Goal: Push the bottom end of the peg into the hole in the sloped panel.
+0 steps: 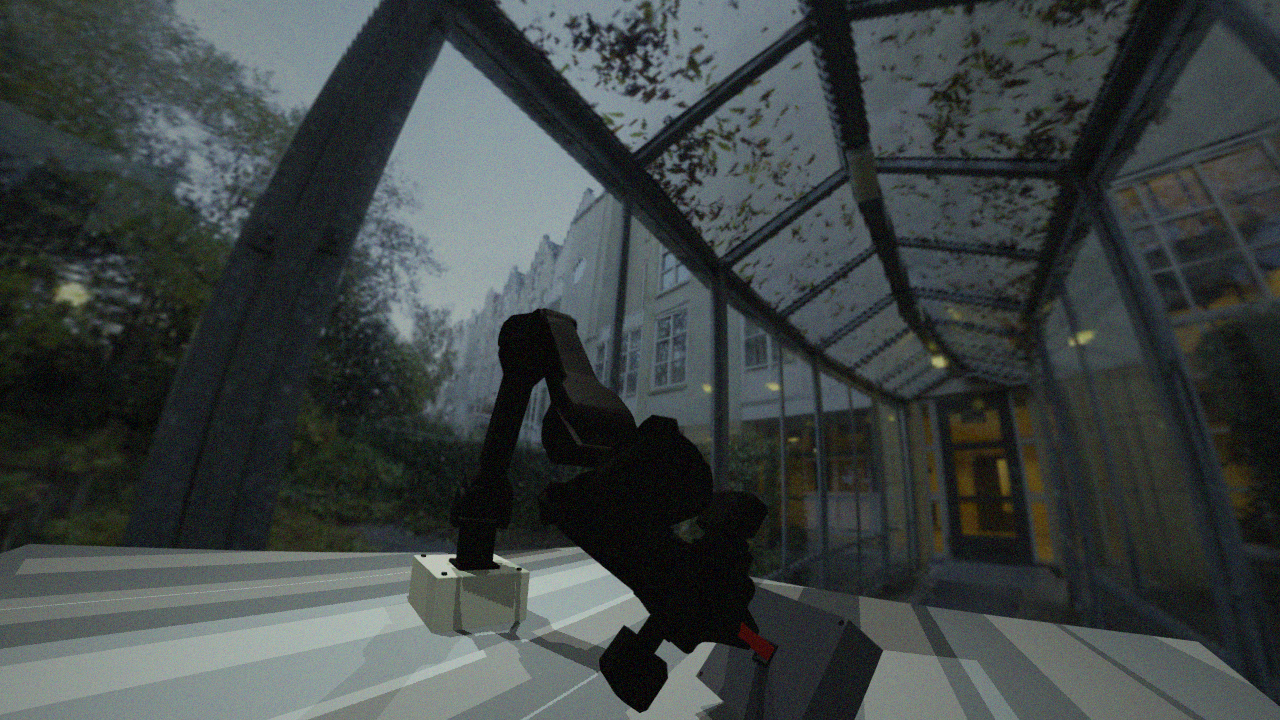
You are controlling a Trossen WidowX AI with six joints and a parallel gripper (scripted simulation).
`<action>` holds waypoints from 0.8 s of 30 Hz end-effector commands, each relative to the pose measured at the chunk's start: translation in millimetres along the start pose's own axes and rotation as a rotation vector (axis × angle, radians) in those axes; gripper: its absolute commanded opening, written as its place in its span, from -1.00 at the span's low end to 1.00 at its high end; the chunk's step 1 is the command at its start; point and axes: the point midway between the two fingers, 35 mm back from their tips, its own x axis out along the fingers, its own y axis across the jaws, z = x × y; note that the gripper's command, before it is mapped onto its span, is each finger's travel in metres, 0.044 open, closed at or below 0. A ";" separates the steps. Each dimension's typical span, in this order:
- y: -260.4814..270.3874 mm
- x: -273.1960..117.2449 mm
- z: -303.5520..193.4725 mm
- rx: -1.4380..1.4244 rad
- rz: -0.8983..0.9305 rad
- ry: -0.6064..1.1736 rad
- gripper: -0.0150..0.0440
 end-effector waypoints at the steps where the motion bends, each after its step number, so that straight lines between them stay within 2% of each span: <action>1: -0.7 4.5 -1.6 0.003 0.001 0.007 -0.49; 22: -0.2 4.8 -1.0 -0.003 0.002 0.002 -0.49; 24: -0.2 4.8 -1.0 -0.003 0.002 0.002 -0.31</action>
